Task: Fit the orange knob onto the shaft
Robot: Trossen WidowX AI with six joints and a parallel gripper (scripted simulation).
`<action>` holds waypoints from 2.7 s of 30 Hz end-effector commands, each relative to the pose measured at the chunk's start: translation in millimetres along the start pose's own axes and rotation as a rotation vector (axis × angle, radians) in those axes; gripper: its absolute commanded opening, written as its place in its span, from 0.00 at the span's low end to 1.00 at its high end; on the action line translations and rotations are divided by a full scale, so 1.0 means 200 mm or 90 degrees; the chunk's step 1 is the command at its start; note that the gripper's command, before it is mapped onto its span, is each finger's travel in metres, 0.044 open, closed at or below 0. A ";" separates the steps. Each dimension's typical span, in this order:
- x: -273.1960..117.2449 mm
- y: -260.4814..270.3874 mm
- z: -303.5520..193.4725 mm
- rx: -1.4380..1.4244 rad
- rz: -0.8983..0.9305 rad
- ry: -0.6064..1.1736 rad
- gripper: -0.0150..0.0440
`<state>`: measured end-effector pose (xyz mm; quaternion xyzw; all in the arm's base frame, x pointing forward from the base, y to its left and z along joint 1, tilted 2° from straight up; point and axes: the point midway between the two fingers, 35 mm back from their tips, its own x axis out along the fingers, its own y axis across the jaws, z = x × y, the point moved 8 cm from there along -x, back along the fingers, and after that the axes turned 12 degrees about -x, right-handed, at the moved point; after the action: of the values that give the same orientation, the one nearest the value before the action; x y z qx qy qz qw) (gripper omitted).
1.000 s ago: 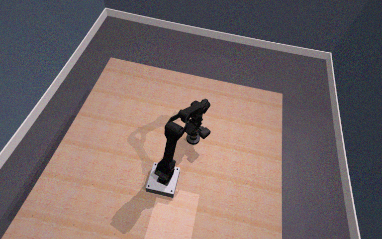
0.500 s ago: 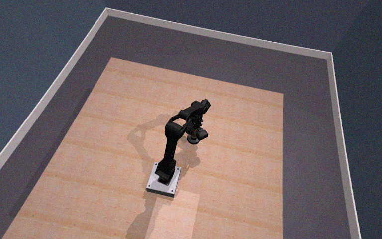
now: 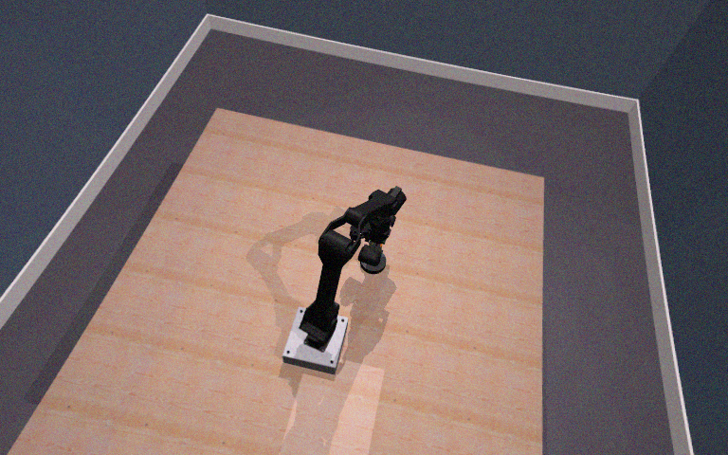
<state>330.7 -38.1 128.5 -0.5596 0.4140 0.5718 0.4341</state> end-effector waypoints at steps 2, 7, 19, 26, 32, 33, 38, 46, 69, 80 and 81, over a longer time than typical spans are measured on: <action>-0.01 -0.01 -0.01 0.315 -0.003 0.003 0.25; 0.00 -0.01 -0.01 0.537 -0.004 0.003 0.25; 0.01 0.00 0.00 0.997 -0.005 0.002 0.25; 0.00 0.00 0.01 1.003 -0.005 0.002 0.25; -0.01 0.00 0.00 1.003 -0.005 0.002 0.25; -0.01 0.00 0.00 1.003 -0.005 0.002 0.25; -0.01 -0.01 0.00 1.003 -0.005 0.002 0.25; 0.01 0.00 0.00 1.003 -0.005 0.002 0.25; -0.01 0.00 0.00 1.130 -0.005 0.001 0.25; 0.00 -0.01 0.00 1.136 -0.005 0.001 0.25; 0.00 -0.01 0.00 1.136 -0.005 0.001 0.25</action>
<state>331.6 -37.7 128.4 -0.0152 0.7053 0.0388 0.7077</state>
